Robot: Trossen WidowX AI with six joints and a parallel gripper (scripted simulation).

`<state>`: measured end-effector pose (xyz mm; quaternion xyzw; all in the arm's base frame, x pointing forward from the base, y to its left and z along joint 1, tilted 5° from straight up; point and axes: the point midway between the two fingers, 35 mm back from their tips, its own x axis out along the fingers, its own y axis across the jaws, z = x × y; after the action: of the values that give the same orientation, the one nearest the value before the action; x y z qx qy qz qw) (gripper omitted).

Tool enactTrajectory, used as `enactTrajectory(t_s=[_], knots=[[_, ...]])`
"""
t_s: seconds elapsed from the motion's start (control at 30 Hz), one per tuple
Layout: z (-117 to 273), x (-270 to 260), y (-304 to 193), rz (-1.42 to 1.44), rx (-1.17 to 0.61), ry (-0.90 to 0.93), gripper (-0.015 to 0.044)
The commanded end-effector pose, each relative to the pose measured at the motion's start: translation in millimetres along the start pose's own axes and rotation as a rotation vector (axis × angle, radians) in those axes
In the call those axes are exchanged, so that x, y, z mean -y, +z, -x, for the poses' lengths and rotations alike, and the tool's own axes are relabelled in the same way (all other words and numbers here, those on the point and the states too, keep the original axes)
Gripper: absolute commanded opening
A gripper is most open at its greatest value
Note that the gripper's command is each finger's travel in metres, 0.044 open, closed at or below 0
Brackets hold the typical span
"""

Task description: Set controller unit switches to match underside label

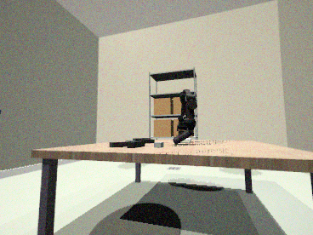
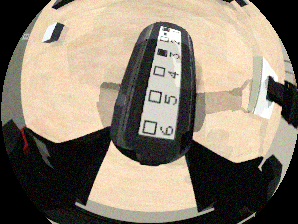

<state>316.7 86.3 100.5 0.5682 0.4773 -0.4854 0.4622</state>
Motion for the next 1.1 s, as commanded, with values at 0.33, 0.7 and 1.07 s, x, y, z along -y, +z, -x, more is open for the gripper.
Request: enactTrajectory(t_s=[0.33,0.7,1.07], knots=[[-11.8,0.8,-1.9,-0.013,0.010,-0.009,0.0338],[-19.5,0.9,-6.2,-0.013,0.010,-0.009,0.0338],[-27.5,1.0,-9.9,-0.013,0.009,-0.009,0.0338]])
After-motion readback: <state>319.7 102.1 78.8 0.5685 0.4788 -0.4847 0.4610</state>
